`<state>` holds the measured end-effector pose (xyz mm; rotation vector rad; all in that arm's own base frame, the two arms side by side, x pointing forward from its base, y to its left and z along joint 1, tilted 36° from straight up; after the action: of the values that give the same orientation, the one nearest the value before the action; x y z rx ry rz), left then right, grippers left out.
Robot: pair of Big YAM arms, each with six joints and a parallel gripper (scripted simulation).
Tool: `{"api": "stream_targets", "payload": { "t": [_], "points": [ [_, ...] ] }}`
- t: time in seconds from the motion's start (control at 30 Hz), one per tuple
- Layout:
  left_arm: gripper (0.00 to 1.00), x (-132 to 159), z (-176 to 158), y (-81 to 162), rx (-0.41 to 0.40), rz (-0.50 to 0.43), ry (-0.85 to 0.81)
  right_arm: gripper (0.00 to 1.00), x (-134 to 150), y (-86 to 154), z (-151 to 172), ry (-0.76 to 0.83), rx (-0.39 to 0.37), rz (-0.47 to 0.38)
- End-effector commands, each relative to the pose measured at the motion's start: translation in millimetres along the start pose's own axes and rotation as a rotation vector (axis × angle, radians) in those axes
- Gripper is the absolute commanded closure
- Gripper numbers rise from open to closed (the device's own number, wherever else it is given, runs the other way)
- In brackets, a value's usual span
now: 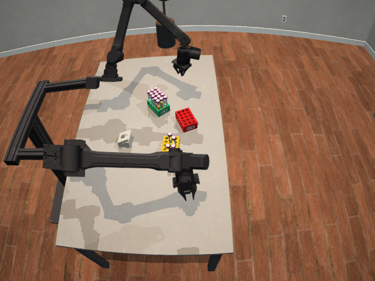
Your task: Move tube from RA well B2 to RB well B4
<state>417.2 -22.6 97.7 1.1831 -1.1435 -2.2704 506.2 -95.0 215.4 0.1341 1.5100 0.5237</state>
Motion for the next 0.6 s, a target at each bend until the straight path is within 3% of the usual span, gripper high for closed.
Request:
{"api": "stream_targets", "payload": {
  "t": [0.0, 0.13, 0.37, 0.47, 0.57],
  "points": [
    [0.70, 12.1, -29.0, 6.9, 0.032, -0.014, -0.006, 0.70, -9.7, 4.6, 7.2, -0.024, -0.015, -0.007],
    [0.70, 41.4, -26.0, -2.0, 0.029, -0.005, -0.149, 0.70, -9.7, 4.6, 7.2, -0.024, -0.015, -0.007],
    [0.70, 51.5, -50.7, 9.6, 0.061, -0.017, -0.115, 0.70, -9.7, 4.6, 7.2, -0.024, -0.015, -0.007],
    [0.70, 76.8, -42.7, -0.1, 0.054, -0.011, -0.259, 0.70, -9.7, 4.6, 7.2, -0.024, -0.015, -0.007],
    [0.70, 86.5, -53.8, 4.4, 0.069, -0.016, -0.262, 0.70, -9.7, 4.6, 7.2, -0.024, -0.015, -0.007]
  ]
}}
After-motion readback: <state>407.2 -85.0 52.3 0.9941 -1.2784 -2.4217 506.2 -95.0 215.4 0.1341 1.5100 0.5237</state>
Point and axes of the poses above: on each arm, the point where the finger pads meet when closed, its own y axis back along the fingers, its own z axis across the jaws, x = y × z, the point moved 7 cm from there along y, back along the fingers, and after that the axes turned 5 degrees about y, right-handed, at the moved point
